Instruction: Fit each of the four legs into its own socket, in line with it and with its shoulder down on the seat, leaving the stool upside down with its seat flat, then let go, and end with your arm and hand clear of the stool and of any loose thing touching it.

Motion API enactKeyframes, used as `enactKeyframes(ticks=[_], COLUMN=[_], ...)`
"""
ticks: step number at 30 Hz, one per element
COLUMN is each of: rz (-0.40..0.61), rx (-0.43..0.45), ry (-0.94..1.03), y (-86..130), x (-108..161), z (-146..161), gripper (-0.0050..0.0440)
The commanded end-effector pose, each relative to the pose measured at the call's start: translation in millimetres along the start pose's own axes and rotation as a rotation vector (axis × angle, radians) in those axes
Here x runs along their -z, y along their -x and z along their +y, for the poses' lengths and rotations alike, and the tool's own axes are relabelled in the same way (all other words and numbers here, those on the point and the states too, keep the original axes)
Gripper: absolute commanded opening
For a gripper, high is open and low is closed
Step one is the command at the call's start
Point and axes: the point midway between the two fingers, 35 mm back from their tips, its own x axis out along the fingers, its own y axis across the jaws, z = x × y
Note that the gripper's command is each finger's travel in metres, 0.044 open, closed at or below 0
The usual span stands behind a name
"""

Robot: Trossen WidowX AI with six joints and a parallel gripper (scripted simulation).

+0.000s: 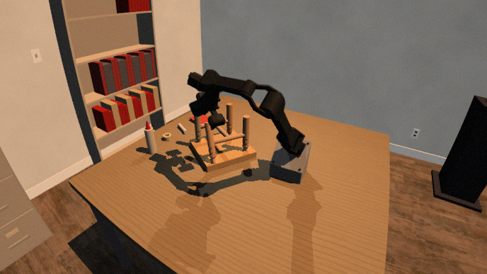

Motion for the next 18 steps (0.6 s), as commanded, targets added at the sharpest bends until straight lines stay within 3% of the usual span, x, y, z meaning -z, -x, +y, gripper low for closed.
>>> enactKeyframes(ticks=[1,18], rz=[0.004,0.004], rx=[-0.030,-0.115], ry=[-0.001,-0.004], y=[-8.8,-30.9], x=[1.6,2.3], z=[2.6,10.0], gripper=[0.0440,0.0440])
